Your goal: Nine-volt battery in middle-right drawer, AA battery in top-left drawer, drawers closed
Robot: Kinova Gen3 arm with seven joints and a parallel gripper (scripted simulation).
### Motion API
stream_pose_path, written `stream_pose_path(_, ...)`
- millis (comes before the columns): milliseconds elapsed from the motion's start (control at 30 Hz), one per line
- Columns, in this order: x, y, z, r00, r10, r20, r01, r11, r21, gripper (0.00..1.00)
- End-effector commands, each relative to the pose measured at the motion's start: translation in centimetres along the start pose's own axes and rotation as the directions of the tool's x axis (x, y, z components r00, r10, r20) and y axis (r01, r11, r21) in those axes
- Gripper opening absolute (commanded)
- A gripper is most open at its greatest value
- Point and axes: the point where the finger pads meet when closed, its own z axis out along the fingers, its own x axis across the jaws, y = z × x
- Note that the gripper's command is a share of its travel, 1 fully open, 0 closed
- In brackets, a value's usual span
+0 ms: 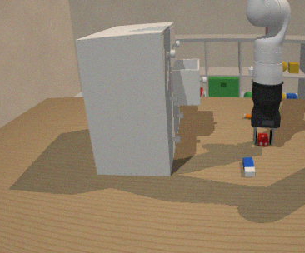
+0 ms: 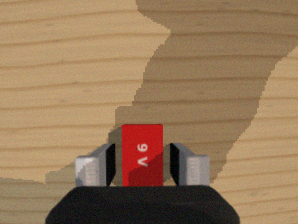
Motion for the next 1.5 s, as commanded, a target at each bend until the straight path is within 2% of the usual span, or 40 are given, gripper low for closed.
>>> stream_pose_path(0, 0.0, 0.0, 0.0, 1.000, 0.000, 0.000, 0.000, 1.000, 0.000, 0.81)
stream_pose_path(333, 0.0, 0.0, 0.0, 1.000, 0.000, 0.000, 0.000, 1.000, 0.000, 0.81)
stream_pose_path(367, 0.0, 0.0, 0.0, 1.000, 0.000, 0.000, 0.000, 1.000, 0.000, 0.51)
stream_pose_path(1200, 0.0, 0.0, -0.1, 1.000, 0.000, 0.000, 0.000, 1.000, 0.000, 0.51)
stream_pose_path(1467, 0.0, 0.0, -1.3, 1.000, 0.000, 0.000, 0.000, 1.000, 0.000, 0.51)
